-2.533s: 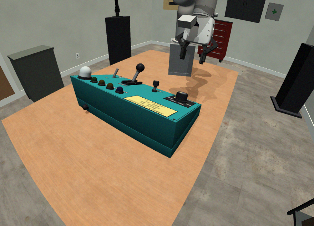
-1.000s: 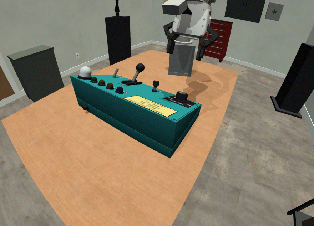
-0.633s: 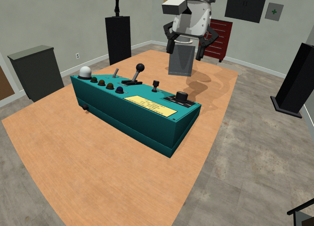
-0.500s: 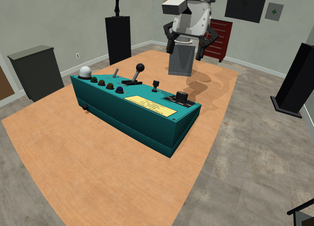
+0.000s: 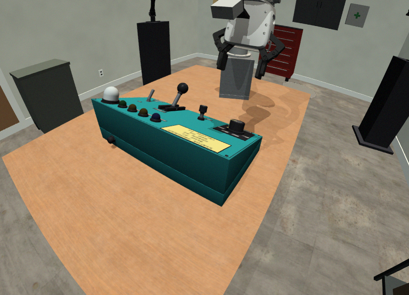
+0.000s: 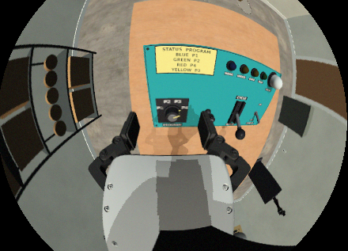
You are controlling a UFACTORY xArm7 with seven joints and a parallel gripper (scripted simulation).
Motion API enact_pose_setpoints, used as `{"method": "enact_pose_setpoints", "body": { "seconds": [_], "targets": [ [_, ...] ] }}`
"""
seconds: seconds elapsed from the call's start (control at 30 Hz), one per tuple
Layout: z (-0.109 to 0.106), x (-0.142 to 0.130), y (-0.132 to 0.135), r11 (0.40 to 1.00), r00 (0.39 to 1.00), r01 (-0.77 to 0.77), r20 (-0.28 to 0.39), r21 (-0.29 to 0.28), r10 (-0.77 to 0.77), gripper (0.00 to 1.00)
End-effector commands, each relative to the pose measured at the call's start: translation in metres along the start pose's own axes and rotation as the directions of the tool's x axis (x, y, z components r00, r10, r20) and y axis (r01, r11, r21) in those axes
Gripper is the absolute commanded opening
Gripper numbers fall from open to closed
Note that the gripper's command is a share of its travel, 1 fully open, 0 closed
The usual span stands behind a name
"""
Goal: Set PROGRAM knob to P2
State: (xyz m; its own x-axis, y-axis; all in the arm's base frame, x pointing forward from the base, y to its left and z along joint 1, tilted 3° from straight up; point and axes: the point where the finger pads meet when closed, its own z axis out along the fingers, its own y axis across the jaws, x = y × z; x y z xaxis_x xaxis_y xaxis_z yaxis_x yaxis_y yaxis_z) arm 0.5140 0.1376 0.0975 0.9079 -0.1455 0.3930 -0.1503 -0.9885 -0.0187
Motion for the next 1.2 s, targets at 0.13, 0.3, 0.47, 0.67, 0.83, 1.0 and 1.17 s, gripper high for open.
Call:
{"method": "enact_pose_setpoints", "body": {
  "seconds": [0.13,0.3,0.47,0.67,0.83,1.0,1.17],
  "targets": [
    [-0.0012,0.0016,0.0,1.0,1.0,-0.001,-0.003,0.001,0.001,1.0],
    [-0.0012,0.0016,0.0,1.0,1.0,-0.001,-0.003,0.001,0.001,1.0],
    [-0.0012,0.0016,0.0,1.0,1.0,-0.001,-0.003,0.001,0.001,1.0],
    [-0.0012,0.0016,0.0,1.0,1.0,-0.001,-0.003,0.001,0.001,1.0],
    [-0.0012,0.0016,0.0,1.0,1.0,-0.001,-0.003,0.001,0.001,0.76],
    [-0.0012,0.0016,0.0,1.0,1.0,-0.001,-0.003,0.001,0.001,0.76],
    [-0.0012,0.0016,0.0,1.0,1.0,-0.001,-0.003,0.001,0.001,0.76]
  ]
}}
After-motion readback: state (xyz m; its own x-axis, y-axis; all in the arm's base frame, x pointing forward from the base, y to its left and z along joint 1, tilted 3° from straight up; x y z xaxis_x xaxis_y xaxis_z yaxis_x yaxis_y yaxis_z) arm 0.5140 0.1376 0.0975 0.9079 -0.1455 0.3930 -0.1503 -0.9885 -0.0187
